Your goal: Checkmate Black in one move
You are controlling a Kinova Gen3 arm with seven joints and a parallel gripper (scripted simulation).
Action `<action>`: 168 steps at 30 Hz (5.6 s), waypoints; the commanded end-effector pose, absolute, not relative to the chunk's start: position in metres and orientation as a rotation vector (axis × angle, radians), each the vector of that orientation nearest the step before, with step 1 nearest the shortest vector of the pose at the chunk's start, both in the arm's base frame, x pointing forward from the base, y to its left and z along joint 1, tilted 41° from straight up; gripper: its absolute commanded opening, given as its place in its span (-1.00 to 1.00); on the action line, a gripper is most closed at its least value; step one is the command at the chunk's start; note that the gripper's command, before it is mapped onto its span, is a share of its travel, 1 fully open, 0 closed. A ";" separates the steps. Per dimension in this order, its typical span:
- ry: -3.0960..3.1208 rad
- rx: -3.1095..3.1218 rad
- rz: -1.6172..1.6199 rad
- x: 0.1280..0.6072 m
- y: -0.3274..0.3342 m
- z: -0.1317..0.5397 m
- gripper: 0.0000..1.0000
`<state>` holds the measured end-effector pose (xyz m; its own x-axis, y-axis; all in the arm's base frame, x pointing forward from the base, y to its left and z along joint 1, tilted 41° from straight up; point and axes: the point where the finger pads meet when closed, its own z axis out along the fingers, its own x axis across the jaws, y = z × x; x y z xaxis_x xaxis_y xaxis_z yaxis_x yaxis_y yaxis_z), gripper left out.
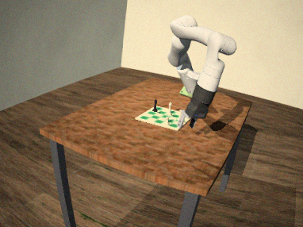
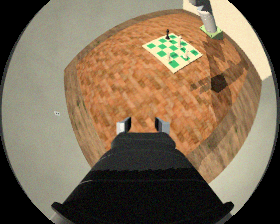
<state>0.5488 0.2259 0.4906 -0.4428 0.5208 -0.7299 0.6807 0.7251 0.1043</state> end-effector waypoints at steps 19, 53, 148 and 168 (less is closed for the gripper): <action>2.095 2.036 -0.241 0.511 0.060 0.424 1.00; 1.999 2.375 -0.215 0.495 0.013 0.403 1.00; 2.091 2.035 -0.136 0.404 0.052 0.451 1.00; 2.228 1.215 -0.007 0.347 0.065 0.415 1.00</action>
<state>0.3587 0.0627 0.4123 -0.3785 0.7950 -0.4740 0.8232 0.5232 0.2203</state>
